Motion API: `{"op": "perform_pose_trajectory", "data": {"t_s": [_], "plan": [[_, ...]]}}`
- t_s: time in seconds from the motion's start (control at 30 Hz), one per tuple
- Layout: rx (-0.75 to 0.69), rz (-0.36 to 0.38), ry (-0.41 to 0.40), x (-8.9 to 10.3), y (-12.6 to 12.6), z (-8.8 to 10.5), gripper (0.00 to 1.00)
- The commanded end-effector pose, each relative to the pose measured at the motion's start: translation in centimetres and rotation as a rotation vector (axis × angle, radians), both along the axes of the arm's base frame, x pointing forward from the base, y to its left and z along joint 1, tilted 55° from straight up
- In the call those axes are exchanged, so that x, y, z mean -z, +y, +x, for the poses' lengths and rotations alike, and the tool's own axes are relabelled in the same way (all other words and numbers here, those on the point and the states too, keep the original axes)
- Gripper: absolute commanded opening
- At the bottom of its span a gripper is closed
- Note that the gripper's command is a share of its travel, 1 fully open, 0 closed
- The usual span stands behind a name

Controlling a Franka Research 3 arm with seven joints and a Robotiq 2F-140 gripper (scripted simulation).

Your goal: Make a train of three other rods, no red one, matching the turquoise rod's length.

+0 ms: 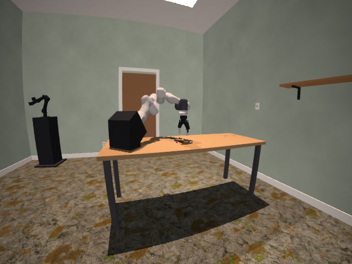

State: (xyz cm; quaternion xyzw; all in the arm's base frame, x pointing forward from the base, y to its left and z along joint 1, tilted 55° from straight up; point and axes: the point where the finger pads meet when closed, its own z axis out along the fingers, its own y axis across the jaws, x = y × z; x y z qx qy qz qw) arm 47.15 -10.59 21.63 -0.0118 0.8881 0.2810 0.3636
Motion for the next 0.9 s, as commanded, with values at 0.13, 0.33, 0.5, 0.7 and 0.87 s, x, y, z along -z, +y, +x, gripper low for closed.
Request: {"op": "perform_pose_trajectory", "data": {"t_s": [0.13, 0.33, 0.5, 0.7, 0.87], "plan": [[0.109, 0.128, 0.105, -0.12, 0.81, -0.3, 1.0], [0.121, 0.14, 0.115, -0.12, 0.91, -0.38, 1.0], [0.121, 0.14, 0.115, -0.12, 0.91, -0.38, 1.0], [0.121, 0.14, 0.115, -0.12, 0.91, -0.38, 1.0], [0.121, 0.14, 0.115, -0.12, 0.91, -0.38, 1.0]]}}
